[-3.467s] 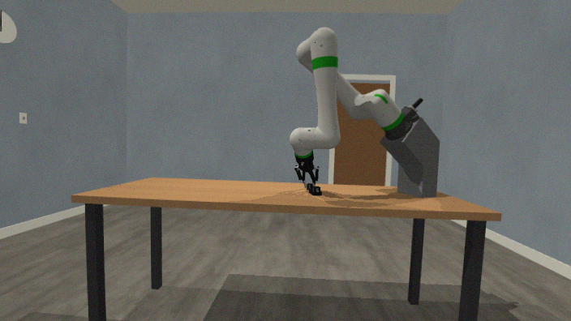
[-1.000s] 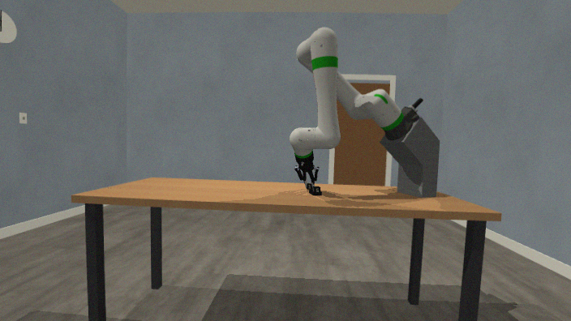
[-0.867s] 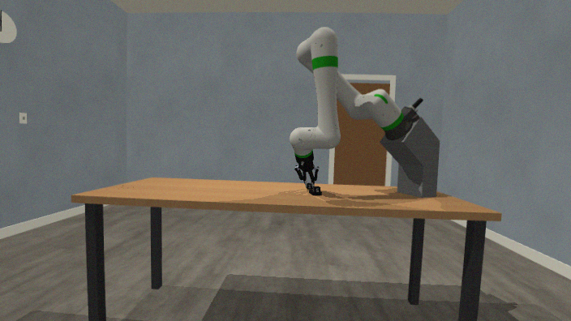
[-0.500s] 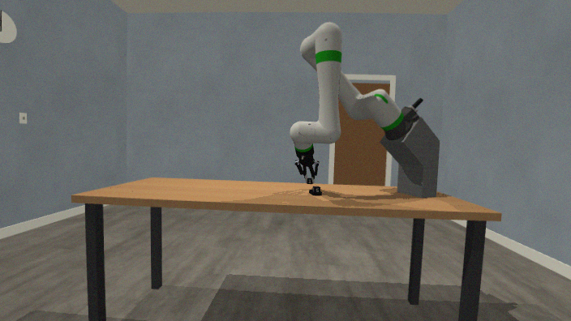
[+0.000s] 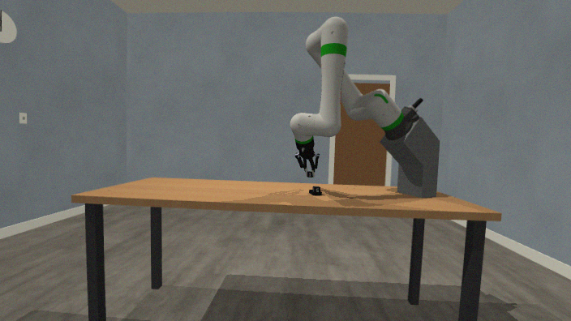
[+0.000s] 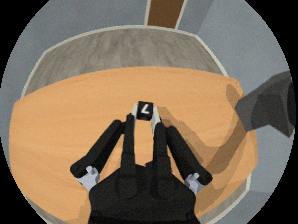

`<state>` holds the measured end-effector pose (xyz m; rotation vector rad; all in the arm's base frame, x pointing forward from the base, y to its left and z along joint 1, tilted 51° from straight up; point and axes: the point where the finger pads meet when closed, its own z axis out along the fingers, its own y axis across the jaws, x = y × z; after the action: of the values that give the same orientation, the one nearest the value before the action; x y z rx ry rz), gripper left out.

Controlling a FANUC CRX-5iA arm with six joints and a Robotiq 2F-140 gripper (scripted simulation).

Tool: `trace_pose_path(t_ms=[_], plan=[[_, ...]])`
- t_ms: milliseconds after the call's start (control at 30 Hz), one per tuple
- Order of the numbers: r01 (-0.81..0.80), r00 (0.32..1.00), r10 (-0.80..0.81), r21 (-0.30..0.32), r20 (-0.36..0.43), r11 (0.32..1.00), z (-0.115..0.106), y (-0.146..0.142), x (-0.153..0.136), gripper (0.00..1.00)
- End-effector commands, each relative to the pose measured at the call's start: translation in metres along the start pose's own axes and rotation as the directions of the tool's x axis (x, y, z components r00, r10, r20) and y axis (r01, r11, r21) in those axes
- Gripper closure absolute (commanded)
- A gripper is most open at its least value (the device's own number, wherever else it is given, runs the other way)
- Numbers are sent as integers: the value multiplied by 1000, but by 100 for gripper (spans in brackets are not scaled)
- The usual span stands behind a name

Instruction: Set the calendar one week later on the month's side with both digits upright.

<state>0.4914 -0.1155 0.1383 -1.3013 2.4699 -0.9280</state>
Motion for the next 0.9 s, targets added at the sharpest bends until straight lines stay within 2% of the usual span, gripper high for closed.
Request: trace_pose_path(t_ms=[0,333,433,567,633,733,867], plan=[[0,1000,0,0,0,1000,0,0,0,83],[0,1000,0,-1,5,1000,0,0,0,83],[3,998,-2,-15,57,1000,2,3,1,83],[4,983,-1,-18,186,1000,3,4,3,83],[4,983,-1,-18,186,1000,3,4,3,83],[0,967,0,-1,255,1000,0,0,4,83],[0,966,0,0,259,1000,1,0,7,83]])
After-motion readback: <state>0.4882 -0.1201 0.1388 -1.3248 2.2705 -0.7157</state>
